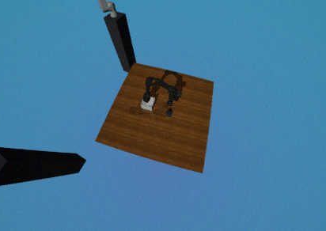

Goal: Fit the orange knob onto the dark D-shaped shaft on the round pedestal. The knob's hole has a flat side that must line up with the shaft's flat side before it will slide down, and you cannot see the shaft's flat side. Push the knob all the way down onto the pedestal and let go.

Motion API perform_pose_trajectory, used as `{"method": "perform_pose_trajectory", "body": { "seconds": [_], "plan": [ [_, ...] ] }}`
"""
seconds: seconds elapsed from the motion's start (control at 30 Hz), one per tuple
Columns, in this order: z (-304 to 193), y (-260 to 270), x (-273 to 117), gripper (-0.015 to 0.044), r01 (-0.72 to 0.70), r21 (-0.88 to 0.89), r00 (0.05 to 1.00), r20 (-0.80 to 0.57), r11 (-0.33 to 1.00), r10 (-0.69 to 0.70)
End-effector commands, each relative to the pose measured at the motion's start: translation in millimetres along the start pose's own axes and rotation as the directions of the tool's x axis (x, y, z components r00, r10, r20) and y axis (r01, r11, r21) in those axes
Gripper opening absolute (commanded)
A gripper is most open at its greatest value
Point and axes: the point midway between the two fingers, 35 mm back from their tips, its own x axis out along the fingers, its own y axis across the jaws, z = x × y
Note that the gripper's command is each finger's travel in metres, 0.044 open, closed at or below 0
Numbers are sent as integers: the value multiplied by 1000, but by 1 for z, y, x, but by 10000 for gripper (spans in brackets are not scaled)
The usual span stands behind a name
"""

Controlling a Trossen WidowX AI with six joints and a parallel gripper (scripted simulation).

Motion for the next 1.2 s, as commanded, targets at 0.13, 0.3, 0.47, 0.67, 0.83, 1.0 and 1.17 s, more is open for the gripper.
{"method": "perform_pose_trajectory", "body": {
  "seconds": [0.13,0.3,0.47,0.67,0.83,1.0,1.17],
  "plan": [
    [8,-22,6,0,5,9,1000,-1,1000,-5],
    [9,-36,10,0,9,25,1000,-10,1000,-9],
    [12,-50,15,0,10,24,1000,-10,1000,-10],
    [16,-68,20,0,11,11,1000,-5,1000,-10],
    [19,-83,25,0,12,1,1000,0,1000,-12],
    [21,-98,30,0,13,-9,1000,4,1000,-13],
    [21,-101,33,0,13,-10,1000,5,1000,-13]
  ]
}}
